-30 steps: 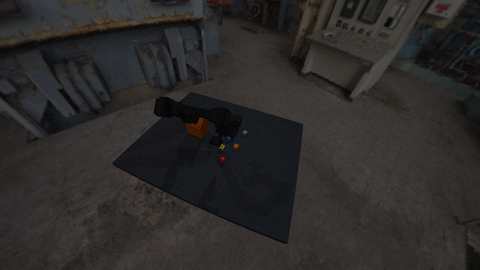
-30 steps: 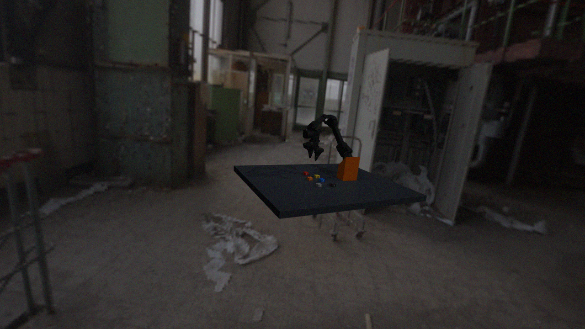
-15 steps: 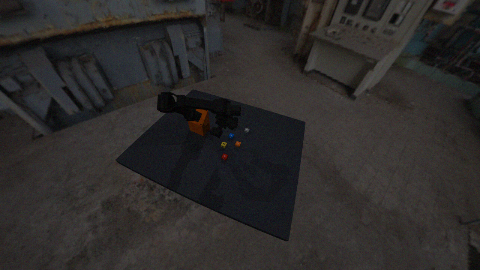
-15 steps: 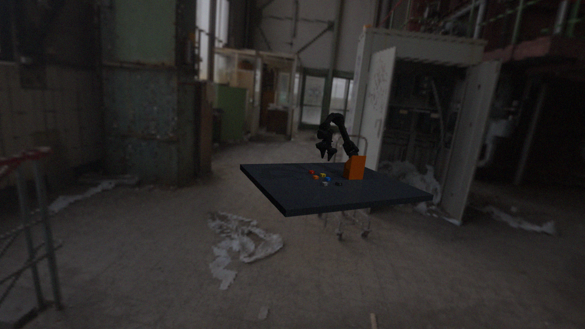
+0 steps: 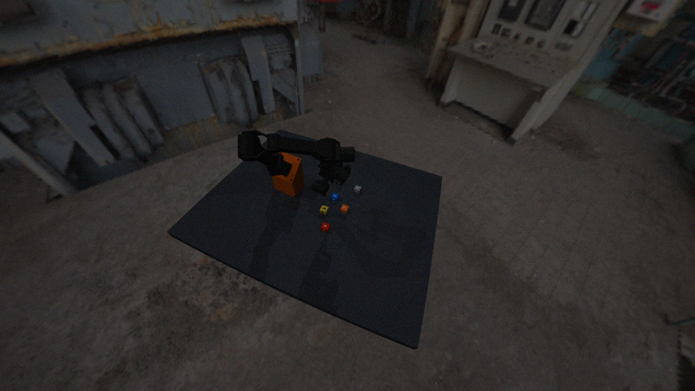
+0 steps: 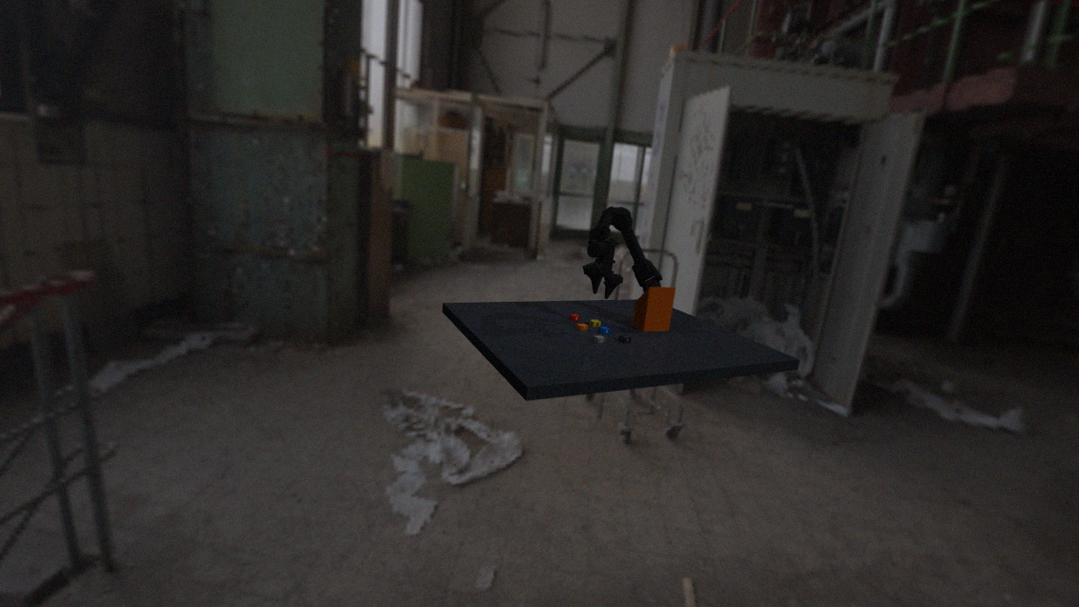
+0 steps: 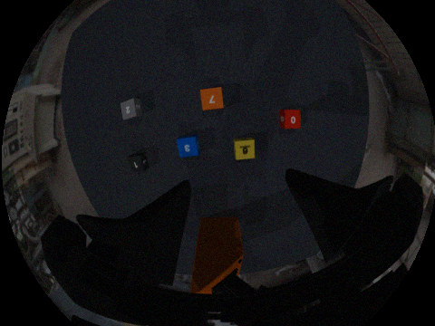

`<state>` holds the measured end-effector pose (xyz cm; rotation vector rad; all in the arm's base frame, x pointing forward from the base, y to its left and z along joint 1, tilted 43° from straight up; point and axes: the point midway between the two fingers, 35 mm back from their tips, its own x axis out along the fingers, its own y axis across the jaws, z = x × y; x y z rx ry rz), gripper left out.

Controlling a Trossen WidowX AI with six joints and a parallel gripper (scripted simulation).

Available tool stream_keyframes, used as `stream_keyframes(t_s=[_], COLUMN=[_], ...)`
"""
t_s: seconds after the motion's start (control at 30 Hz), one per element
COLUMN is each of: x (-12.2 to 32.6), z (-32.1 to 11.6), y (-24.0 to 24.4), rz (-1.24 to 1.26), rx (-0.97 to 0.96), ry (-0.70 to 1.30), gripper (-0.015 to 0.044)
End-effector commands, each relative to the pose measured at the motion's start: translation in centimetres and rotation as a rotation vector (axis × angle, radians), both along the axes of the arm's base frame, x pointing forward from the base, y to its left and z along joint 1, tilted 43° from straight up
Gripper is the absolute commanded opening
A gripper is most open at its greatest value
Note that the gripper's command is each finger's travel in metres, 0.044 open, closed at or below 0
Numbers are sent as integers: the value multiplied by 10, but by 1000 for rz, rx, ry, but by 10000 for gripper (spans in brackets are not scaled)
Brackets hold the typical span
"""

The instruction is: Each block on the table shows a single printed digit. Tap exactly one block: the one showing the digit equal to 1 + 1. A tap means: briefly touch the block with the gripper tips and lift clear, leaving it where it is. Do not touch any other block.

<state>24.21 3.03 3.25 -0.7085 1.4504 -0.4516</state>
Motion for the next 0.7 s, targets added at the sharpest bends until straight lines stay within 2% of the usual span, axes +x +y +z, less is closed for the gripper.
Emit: stream_keyframes(t_s=[0.0,0.2,0.67], x=[4,3,3], z=[-22,-53,-53], y=[26,57,57], rz=[7,-23,-23], rx=[6,6,6], ry=[4,8,8], gripper=[400,400,400])
